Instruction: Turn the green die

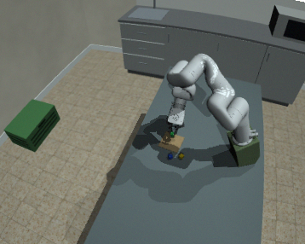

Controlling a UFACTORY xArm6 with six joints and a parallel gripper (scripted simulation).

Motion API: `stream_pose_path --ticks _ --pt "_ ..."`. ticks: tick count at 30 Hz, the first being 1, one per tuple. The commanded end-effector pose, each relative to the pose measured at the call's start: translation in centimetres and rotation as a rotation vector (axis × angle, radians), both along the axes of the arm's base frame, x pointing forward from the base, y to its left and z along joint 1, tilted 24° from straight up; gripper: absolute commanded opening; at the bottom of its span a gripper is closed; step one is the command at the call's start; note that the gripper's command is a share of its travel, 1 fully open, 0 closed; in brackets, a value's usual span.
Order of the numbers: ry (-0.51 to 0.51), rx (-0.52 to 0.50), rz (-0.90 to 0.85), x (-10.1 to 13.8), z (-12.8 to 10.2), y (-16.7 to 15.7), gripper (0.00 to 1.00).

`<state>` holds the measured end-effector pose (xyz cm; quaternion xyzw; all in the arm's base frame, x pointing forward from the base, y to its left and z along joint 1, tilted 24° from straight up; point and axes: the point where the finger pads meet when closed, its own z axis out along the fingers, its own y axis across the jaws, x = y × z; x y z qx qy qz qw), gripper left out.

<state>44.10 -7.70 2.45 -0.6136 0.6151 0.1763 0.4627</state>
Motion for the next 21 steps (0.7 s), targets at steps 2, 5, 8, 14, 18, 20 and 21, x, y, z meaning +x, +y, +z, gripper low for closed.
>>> stream_pose_path --ticks 2,5,8,14,18,20,21 --pt "-0.002 -0.001 -0.001 0.2 -0.2 0.0 0.21" --pt "-0.002 -0.001 -0.001 0.3 -0.6 0.0 0.21" --pt "-0.002 -0.001 -0.001 0.5 -1.0 0.1 0.21" --pt "-0.002 -0.001 -0.001 0.8 -1.6 0.2 0.21" --pt "-0.002 -0.001 -0.001 1.0 -2.2 0.3 0.21" --pt "-0.002 -0.001 -0.001 1.2 -2.6 0.3 0.21" --pt "-0.002 -0.001 -0.001 1.2 -2.7 0.3 0.21"
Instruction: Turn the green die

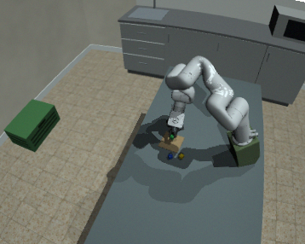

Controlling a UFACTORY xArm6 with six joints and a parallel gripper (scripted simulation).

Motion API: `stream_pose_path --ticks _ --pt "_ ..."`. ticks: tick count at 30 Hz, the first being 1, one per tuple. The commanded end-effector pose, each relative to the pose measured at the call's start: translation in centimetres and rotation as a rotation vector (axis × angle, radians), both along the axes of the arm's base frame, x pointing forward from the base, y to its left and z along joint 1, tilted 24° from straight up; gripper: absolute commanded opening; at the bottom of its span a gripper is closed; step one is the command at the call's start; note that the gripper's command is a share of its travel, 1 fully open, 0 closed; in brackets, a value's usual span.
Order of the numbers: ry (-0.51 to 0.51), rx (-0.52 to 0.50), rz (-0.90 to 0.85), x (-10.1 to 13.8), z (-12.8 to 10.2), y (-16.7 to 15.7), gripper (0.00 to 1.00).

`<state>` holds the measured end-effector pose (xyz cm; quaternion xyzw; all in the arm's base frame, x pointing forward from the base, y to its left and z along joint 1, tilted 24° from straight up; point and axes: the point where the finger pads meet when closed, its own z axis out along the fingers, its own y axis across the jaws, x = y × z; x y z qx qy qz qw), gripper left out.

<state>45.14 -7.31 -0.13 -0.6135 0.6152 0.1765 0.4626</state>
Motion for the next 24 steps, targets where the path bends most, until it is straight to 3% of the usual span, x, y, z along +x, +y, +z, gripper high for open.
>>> stream_pose_path --ticks 1,24 --pt "-0.002 -0.001 -0.001 0.3 -0.3 0.0 0.21" --pt "-0.002 -0.001 -0.001 1.2 -2.6 0.3 0.21"
